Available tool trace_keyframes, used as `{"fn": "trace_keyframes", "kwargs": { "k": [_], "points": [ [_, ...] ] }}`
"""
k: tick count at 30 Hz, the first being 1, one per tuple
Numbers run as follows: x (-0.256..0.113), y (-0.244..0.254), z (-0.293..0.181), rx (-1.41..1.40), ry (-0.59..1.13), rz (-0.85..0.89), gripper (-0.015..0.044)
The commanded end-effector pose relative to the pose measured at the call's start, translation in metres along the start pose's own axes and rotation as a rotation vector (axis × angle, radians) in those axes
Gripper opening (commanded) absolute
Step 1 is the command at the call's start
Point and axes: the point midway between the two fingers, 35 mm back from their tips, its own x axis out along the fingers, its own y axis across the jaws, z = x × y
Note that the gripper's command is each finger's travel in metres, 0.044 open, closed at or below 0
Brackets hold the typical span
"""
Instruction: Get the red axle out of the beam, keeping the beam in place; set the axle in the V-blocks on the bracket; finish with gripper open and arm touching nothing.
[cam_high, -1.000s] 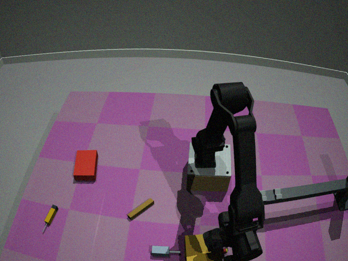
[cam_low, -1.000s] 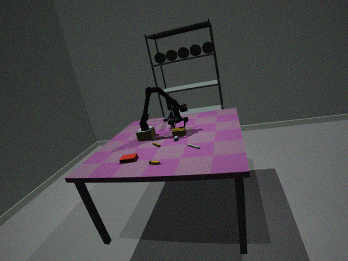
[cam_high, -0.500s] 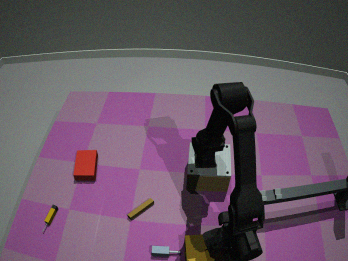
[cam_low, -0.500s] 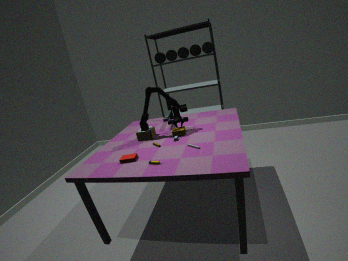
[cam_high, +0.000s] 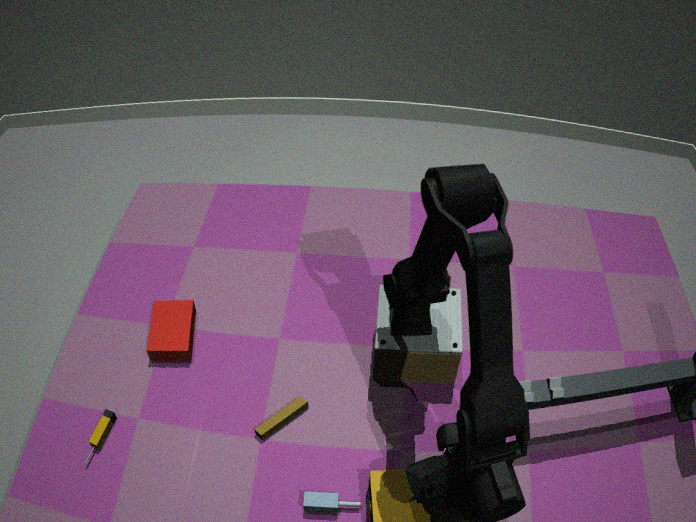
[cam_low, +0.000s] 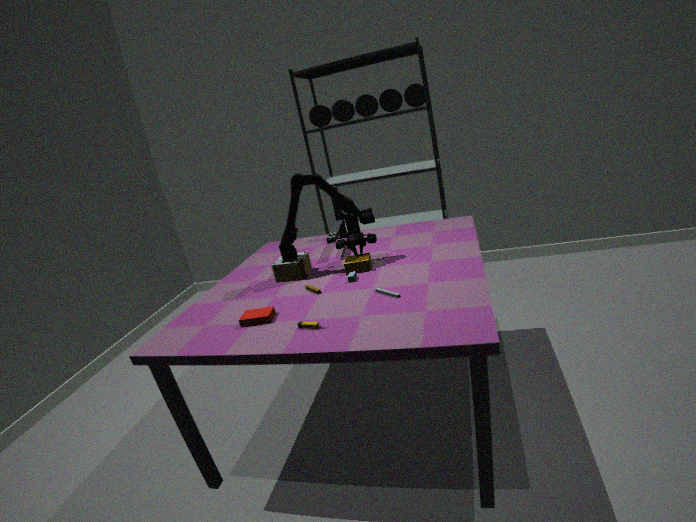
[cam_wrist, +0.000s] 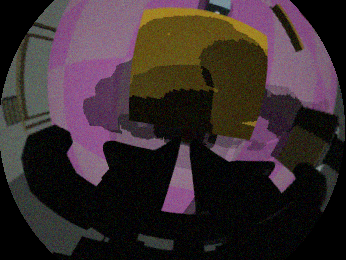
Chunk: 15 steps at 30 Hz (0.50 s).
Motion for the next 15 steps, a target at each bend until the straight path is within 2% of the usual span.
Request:
{"fn": "trace_keyframes", "kwargs": {
  "k": [1, 15],
  "points": [
    [0.000, 0.001, -0.004, 0.001, 0.000, 0.000, 0.0000],
    [0.000, 0.003, -0.026, 0.002, 0.003, -0.001, 0.0000]
  ]
}}
